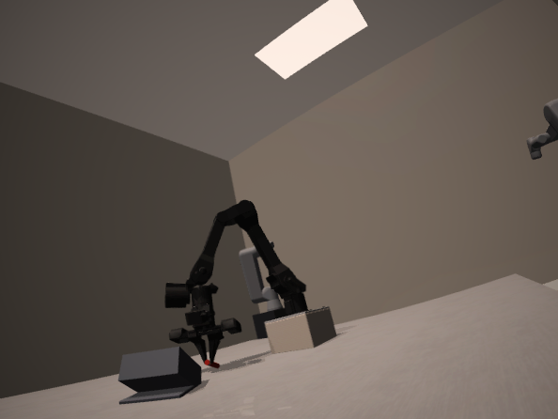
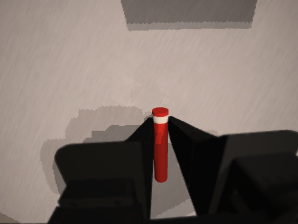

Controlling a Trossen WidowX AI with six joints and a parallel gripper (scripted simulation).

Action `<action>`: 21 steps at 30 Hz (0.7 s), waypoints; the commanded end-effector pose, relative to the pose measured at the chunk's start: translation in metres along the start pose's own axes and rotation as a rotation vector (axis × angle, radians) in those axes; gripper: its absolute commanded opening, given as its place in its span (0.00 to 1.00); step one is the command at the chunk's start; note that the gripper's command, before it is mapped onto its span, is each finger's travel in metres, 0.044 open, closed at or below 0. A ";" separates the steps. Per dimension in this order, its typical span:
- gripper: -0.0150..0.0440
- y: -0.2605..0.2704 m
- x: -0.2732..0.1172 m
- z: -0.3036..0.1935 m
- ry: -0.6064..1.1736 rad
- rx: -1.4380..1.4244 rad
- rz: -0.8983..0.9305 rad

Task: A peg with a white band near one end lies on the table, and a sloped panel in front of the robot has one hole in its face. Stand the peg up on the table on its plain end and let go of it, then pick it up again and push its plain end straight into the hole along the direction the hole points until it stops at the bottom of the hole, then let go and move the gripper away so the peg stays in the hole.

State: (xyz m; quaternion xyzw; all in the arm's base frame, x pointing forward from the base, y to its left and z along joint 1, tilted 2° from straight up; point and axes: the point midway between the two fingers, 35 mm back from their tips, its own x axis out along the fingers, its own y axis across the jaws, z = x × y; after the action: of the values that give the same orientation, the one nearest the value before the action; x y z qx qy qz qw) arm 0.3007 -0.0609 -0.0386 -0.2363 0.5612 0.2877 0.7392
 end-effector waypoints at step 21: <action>0.34 0.001 -0.013 -0.009 -0.204 -0.006 0.002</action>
State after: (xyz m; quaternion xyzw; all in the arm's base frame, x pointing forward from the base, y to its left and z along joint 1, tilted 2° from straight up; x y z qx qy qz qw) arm 0.2927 -0.0684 -0.0296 -0.2092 0.4927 0.3084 0.7864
